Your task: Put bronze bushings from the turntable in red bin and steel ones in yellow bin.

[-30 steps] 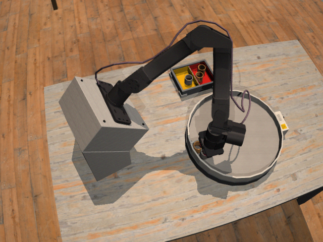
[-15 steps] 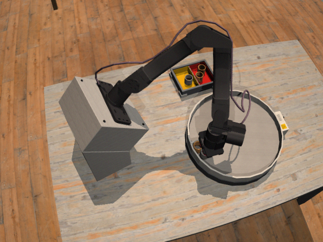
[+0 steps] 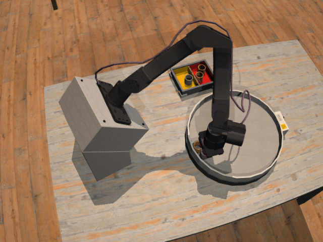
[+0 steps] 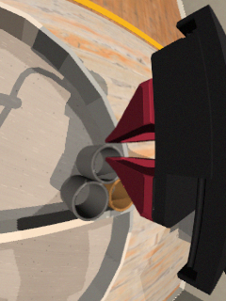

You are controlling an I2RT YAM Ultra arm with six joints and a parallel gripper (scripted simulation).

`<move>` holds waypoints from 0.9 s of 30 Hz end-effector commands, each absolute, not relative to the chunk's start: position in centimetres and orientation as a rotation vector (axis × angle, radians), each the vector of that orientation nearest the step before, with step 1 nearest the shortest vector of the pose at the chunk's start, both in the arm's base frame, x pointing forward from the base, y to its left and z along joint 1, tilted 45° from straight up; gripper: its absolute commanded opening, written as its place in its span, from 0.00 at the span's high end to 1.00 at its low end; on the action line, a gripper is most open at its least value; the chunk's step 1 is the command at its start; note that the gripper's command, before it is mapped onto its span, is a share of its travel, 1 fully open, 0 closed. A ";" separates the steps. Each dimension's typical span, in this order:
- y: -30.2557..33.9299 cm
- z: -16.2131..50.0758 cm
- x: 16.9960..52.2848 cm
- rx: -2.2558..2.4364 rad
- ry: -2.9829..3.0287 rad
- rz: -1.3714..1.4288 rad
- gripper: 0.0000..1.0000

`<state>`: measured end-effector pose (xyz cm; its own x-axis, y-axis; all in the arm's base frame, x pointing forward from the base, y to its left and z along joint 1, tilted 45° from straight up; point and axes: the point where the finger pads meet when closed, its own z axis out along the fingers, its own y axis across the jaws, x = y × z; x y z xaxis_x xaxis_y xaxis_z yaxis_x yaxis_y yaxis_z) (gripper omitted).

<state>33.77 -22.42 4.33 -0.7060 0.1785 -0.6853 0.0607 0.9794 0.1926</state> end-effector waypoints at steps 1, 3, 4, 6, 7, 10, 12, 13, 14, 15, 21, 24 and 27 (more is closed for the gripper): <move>-22.9 4.9 33.2 0.187 2.345 0.173 0.86; -22.9 4.9 33.2 0.187 2.345 0.173 0.86; -22.9 4.9 33.2 0.187 2.345 0.173 0.86; -22.8 4.7 33.1 0.185 2.344 0.173 0.86; -22.9 4.8 33.2 0.183 2.343 0.172 0.86; -23.1 4.5 33.3 0.178 2.342 0.171 0.86; -22.9 4.3 33.2 0.182 2.347 0.179 0.86; -22.9 4.3 33.1 0.183 2.349 0.182 0.86; -22.9 4.3 33.1 0.183 2.349 0.182 0.86; -22.9 4.3 33.1 0.183 2.349 0.182 0.86; -22.9 4.3 33.1 0.183 2.349 0.182 0.86; -22.9 4.3 33.1 0.183 2.349 0.182 0.86; -22.9 4.3 33.1 0.183 2.349 0.182 0.86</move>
